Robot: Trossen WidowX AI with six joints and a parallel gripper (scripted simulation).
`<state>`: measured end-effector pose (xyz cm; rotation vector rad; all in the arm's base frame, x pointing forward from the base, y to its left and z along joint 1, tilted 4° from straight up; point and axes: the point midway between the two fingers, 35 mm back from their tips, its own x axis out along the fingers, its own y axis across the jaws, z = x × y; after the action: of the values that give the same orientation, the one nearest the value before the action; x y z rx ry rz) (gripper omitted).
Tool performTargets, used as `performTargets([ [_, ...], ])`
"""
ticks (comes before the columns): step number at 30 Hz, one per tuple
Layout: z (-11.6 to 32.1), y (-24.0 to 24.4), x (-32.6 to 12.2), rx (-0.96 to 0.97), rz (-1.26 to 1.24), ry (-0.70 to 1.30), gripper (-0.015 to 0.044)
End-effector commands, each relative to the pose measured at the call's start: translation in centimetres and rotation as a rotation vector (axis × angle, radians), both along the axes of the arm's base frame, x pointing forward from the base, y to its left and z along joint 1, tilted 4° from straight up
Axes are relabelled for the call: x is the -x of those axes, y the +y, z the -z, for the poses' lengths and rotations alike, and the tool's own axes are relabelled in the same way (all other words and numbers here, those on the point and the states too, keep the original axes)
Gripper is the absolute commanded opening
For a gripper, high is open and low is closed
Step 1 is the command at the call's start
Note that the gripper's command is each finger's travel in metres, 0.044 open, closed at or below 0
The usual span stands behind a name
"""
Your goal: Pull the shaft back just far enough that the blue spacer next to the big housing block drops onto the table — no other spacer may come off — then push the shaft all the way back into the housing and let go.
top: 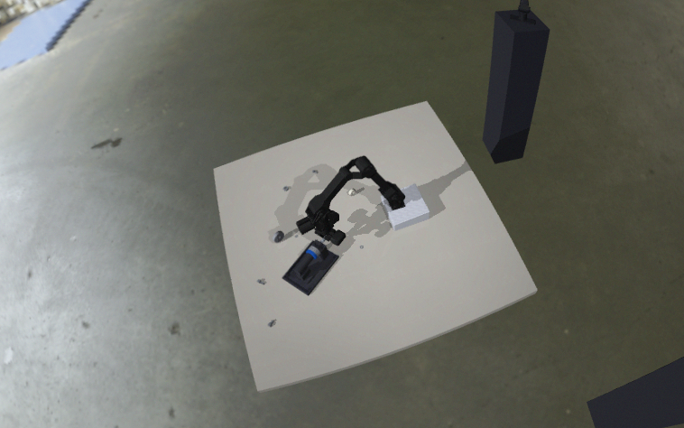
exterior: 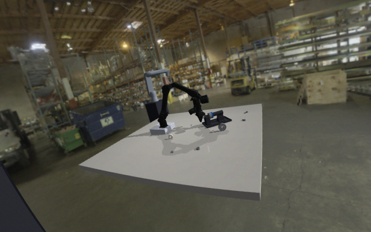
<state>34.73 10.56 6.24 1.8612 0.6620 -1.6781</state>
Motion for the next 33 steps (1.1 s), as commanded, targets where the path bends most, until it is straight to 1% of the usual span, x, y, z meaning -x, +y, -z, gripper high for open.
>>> performTargets([
  [1,0.06,-0.12,0.15,0.001,-0.002,0.001,0.0000],
  [33,0.08,-0.30,0.34,0.002,-0.002,0.001,0.0000],
])
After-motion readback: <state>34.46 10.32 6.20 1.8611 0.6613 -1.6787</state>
